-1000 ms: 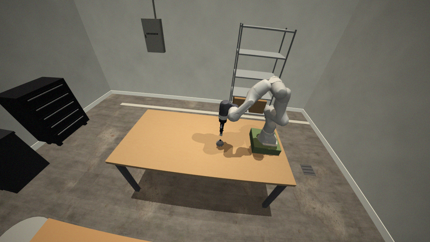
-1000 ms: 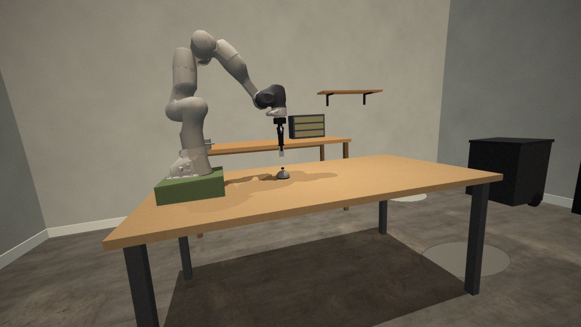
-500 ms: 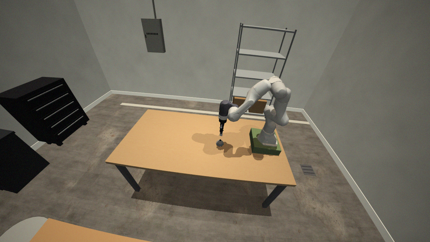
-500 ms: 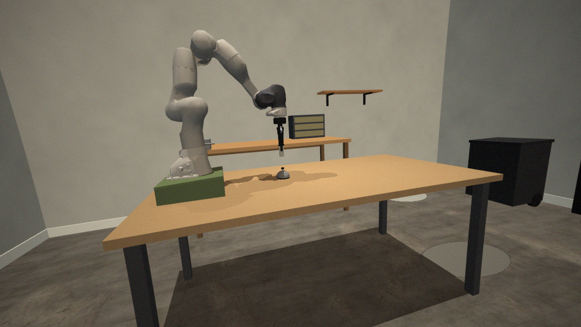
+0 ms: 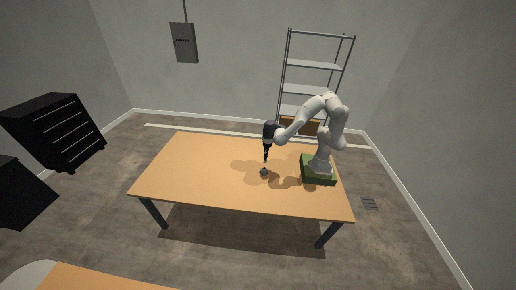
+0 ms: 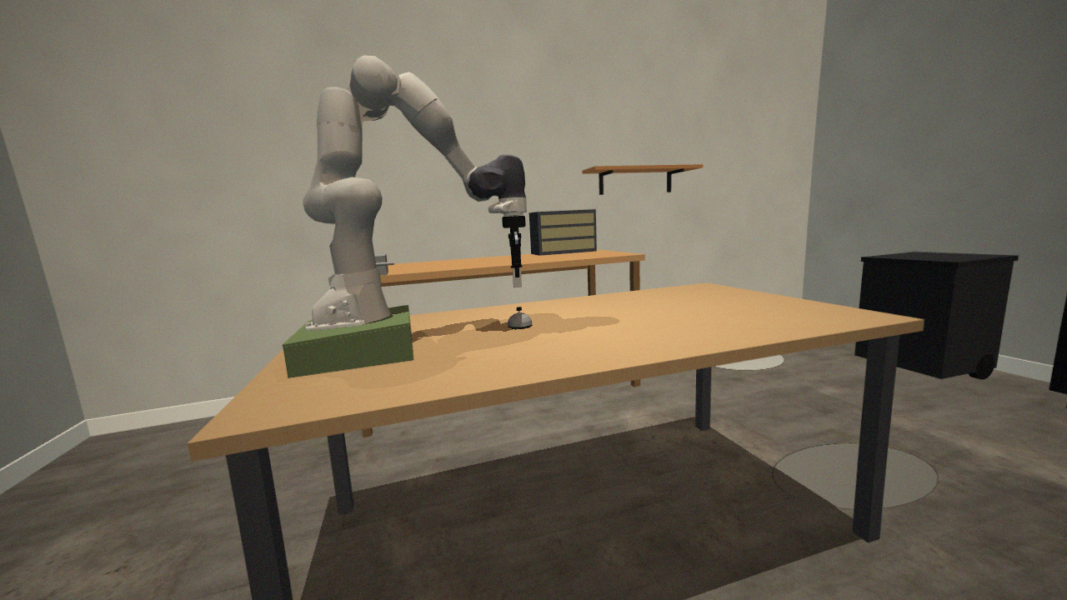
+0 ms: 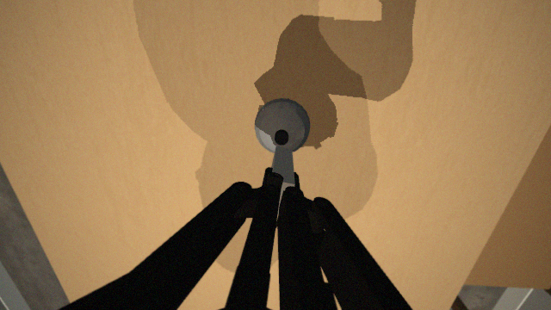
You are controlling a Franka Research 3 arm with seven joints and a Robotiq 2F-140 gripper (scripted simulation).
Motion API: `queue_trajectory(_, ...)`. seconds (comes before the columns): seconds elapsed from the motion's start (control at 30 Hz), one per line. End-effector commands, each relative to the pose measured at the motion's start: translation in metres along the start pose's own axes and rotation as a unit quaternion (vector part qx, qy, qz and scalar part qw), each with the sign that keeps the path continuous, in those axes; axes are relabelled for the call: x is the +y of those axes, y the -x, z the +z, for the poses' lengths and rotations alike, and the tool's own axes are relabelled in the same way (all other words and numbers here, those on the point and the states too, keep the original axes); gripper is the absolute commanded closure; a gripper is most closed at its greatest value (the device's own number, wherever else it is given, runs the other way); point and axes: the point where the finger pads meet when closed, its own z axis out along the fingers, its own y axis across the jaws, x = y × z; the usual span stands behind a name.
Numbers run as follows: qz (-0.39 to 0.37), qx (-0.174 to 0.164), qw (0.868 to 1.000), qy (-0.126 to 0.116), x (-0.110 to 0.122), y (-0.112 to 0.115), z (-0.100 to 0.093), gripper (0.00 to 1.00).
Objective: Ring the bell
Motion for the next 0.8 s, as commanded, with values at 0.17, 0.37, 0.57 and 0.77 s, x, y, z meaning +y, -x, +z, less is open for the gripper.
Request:
queue_trajectory(0.17,0.001,0.0,1.0,0.0,0.0,0.0,0.007,1.0)
queue_trajectory(0.37,0.001,0.0,1.0,0.0,0.002,0.0,0.015,1.0)
queue_trajectory(0.57,0.001,0.0,1.0,0.0,0.003,0.0,0.024,1.0)
queue_trajectory(0.77,0.001,0.0,1.0,0.0,0.004,0.0,0.034,1.0)
